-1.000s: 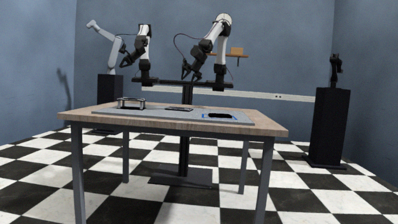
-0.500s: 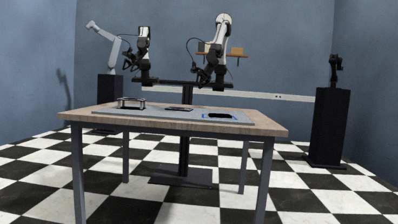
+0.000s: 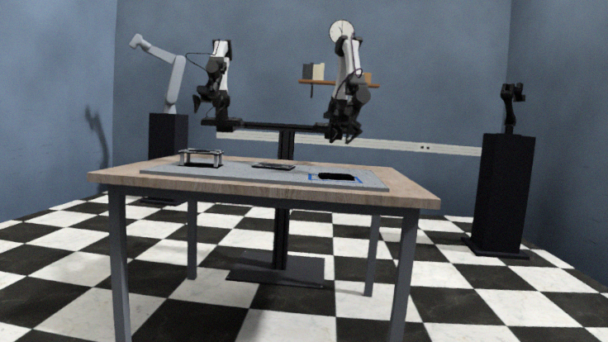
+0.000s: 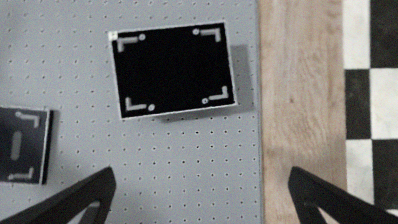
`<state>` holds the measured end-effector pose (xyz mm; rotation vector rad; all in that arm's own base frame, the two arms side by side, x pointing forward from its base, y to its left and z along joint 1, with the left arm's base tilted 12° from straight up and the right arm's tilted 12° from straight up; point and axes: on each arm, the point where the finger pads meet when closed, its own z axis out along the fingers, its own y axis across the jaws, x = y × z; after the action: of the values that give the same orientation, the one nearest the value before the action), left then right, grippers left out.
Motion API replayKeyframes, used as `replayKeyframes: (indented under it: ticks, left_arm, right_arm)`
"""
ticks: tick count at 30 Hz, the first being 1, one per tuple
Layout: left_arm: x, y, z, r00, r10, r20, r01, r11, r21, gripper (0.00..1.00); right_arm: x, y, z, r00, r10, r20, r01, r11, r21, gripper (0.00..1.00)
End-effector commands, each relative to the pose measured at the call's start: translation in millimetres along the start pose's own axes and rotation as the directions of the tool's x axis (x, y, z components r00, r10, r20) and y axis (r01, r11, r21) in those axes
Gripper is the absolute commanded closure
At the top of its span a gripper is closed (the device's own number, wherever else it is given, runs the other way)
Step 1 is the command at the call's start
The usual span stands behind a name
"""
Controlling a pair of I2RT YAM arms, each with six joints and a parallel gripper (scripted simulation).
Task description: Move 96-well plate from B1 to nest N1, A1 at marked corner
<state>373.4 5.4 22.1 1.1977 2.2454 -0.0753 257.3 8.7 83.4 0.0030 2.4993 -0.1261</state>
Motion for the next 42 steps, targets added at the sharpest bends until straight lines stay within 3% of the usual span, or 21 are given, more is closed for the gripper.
replayKeyframes:
  ticks: [1,6,15,17,21,26,32,34,42]
  left_arm:
    - [-1.1,18.4,3.1,0.995,-0.097,0.001,0.097,0.995,-0.035,0.0]
    - [11.6,30.1,3.2,0.986,-0.167,-0.014,0.166,0.985,-0.046,0.0]
    - [19.1,23.0,10.0,0.994,-0.06,-0.096,0.059,0.998,-0.011,0.0]
    - [19.1,23.0,10.0,0.994,-0.06,-0.096,0.059,0.998,-0.011,0.0]
    - [27.1,21.5,24.9,0.969,0.116,-0.219,-0.106,0.993,0.055,0.0]
    - [24.9,24.6,52.6,0.881,0.342,-0.328,-0.302,0.939,0.166,0.0]
    - [17.1,26.6,78.3,0.791,0.486,-0.37,-0.42,0.873,0.248,0.0]
    - [17.1,26.6,78.3,0.791,0.486,-0.37,-0.42,0.873,0.248,0.0]
    - [11.0,25.7,94.0,0.78,0.511,-0.362,-0.441,0.858,0.261,0.0]
  right_arm:
    - [-20.8,15.2,-3.0,0.995,-0.092,0.034,0.095,0.989,-0.113,0.0]
    - [-21.9,12.6,-0.6,0.996,-0.082,0.022,0.083,0.991,-0.101,0.0]
    - [-64.9,43.4,0.1,0.969,-0.149,0.199,0.177,0.976,-0.131,0.0]
    - [-64.9,43.4,0.1,0.969,-0.149,0.199,0.177,0.976,-0.131,0.0]
    - [-99.1,91.9,-4.5,0.908,-0.209,0.362,0.284,0.944,-0.166,0.0]
    - [-120.1,185.5,-25.2,0.786,-0.255,0.563,0.45,0.86,-0.24,0.0]
    - [-101.9,281.2,-59.1,0.665,-0.246,0.705,0.6,0.738,-0.308,0.0]
    - [-101.9,281.2,-59.1,0.665,-0.246,0.705,0.6,0.738,-0.308,0.0]
    - [-51.8,353.5,-87.4,0.59,-0.243,0.77,0.715,0.6,-0.358,0.0]
